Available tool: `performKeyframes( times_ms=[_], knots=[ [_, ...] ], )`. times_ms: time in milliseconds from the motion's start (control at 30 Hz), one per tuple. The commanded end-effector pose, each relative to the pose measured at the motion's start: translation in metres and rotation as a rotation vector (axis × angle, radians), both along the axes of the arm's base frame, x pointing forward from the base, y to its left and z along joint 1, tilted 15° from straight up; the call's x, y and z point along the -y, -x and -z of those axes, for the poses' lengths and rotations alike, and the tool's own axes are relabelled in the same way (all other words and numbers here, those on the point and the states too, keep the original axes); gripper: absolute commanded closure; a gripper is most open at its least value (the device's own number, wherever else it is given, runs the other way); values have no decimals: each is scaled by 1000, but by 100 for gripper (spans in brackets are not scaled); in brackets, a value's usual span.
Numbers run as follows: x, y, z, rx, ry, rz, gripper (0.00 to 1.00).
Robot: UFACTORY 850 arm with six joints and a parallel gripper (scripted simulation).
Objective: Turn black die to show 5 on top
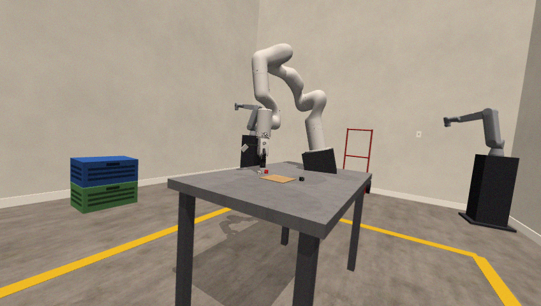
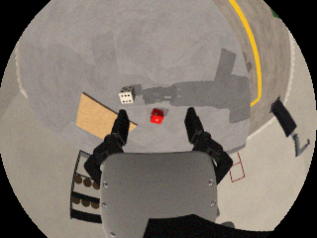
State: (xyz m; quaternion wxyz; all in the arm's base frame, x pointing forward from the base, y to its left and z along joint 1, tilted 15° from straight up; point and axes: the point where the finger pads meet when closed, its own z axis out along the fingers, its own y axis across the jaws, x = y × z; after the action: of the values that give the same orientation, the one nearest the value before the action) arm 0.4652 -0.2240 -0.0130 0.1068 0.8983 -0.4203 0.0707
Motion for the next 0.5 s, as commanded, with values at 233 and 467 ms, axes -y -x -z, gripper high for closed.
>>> performKeyframes(
  times_ms=[233, 467],
  knots=[
    [-9, -2, 2, 1, 0, 0, 0],
    [-42, -8, 10, 1, 0, 0, 0]
  ],
)
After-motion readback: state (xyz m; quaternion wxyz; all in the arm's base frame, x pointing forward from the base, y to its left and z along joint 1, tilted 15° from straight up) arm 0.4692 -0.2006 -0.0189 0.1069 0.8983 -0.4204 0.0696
